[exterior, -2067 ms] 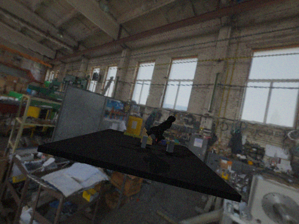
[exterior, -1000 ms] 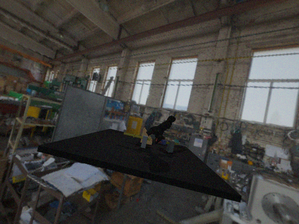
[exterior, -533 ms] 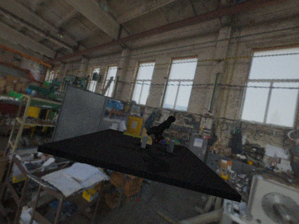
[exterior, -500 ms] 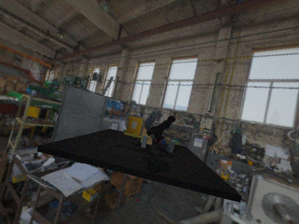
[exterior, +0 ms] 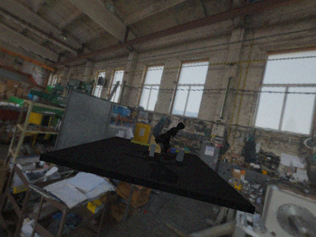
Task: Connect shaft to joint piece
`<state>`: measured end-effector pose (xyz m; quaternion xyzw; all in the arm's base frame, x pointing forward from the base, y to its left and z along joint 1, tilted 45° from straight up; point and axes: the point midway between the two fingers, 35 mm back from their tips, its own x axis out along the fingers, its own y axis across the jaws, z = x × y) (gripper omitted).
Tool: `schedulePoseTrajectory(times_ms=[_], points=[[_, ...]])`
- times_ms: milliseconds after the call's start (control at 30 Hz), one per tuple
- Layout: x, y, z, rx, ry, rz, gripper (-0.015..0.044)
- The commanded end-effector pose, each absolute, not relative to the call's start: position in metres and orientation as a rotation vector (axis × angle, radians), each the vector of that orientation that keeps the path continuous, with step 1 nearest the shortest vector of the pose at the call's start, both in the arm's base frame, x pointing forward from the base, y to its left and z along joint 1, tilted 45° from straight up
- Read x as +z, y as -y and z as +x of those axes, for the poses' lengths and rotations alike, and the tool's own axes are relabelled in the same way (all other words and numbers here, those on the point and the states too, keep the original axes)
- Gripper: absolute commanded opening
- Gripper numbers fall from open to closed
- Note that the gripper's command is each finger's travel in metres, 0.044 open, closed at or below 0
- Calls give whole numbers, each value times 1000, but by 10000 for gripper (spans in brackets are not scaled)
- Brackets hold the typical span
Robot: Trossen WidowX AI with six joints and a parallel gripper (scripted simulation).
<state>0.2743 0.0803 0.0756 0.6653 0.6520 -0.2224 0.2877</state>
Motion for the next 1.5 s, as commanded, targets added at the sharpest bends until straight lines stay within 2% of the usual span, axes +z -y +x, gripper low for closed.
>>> schedulePoseTrajectory(times_ms=[0, 867, 1033, 1133, 1467], points=[[73, -82, 272, -596, -1773, 1846, 0], [72, -85, 270, -588, -1803, 1928, 0], [72, -85, 270, -588, -1803, 1928, 131], [72, -85, 270, -588, -1803, 1928, 147], [72, -85, 270, -588, -1803, 1928, 409]])
